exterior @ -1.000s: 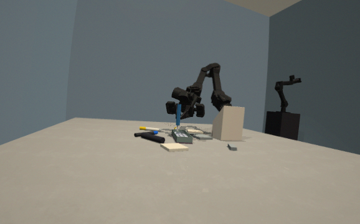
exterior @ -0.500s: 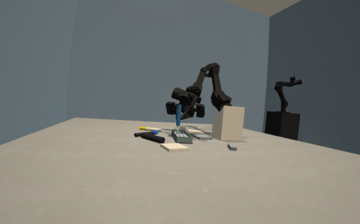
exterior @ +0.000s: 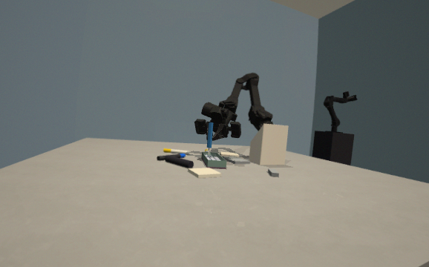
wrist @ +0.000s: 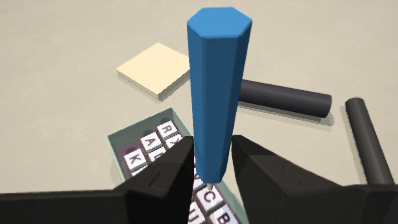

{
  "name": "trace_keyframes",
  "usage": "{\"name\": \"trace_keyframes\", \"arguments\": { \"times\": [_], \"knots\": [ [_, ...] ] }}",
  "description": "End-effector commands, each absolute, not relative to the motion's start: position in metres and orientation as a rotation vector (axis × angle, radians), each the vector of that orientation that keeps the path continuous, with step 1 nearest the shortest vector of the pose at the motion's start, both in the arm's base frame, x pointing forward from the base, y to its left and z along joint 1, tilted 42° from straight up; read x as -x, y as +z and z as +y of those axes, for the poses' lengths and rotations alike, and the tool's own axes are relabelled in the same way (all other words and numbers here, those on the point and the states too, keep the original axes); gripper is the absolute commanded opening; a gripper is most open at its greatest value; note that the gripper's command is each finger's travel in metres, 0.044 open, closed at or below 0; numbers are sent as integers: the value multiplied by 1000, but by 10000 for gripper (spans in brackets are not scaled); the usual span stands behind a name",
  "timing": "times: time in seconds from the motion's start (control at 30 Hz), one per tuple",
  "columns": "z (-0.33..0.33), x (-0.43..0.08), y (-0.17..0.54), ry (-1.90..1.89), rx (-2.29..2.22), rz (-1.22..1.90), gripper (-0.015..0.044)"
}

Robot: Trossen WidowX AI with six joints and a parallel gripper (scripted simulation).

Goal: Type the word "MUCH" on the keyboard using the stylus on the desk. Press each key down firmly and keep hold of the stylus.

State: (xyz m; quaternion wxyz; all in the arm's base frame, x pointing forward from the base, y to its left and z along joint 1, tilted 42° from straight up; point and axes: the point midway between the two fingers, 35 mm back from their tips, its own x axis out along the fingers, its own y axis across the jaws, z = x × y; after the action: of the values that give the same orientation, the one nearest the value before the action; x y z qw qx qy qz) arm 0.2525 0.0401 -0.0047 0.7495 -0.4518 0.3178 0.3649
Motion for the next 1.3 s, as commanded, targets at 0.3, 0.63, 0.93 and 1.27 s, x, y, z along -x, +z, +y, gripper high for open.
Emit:
{"name": "trace_keyframes", "arguments": {
  "times": [0.3,0.63,0.93,1.27],
  "knots": [
    [37,-253,-9,805,987,692,81],
    [34,-253,-13,805,987,692,81],
    [32,-254,-15,805,987,693,81],
    [29,-254,-18,805,987,693,81]
  ]
}}
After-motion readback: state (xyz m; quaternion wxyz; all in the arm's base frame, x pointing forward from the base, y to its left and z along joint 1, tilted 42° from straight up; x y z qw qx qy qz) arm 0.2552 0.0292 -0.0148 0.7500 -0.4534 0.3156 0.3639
